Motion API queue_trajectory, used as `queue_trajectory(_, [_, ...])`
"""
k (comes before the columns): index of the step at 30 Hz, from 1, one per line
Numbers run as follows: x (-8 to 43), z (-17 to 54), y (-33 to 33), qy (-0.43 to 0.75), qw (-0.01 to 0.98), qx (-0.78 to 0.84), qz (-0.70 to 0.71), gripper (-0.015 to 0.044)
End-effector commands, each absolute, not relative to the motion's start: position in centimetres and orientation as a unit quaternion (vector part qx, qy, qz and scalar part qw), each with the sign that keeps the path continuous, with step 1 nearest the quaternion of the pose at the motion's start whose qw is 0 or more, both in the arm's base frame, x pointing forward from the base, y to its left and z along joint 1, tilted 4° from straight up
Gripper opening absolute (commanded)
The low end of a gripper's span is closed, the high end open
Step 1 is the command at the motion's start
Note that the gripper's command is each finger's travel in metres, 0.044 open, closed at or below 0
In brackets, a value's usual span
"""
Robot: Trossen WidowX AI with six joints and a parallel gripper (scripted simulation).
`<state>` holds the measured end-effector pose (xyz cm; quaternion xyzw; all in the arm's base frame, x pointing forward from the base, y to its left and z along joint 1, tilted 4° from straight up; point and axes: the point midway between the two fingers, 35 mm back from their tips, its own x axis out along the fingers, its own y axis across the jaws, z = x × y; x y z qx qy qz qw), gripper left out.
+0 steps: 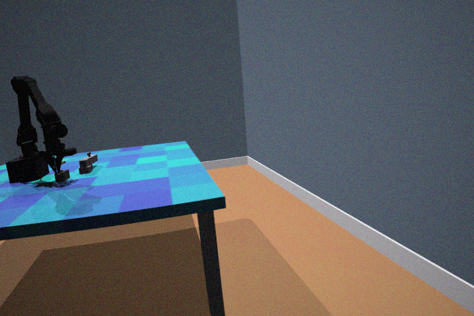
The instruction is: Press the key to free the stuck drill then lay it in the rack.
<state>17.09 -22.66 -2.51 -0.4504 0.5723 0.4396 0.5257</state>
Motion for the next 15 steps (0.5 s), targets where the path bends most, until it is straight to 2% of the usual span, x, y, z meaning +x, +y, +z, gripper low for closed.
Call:
queue_trajectory(1, [16.9, -3.2, -22.6, 0.573, 0.523, -0.449, 0.443, 0.0000])
queue_trajectory(15, [16.7, -4.7, -22.6, 0.573, 0.523, -0.449, 0.443, 0.0000])
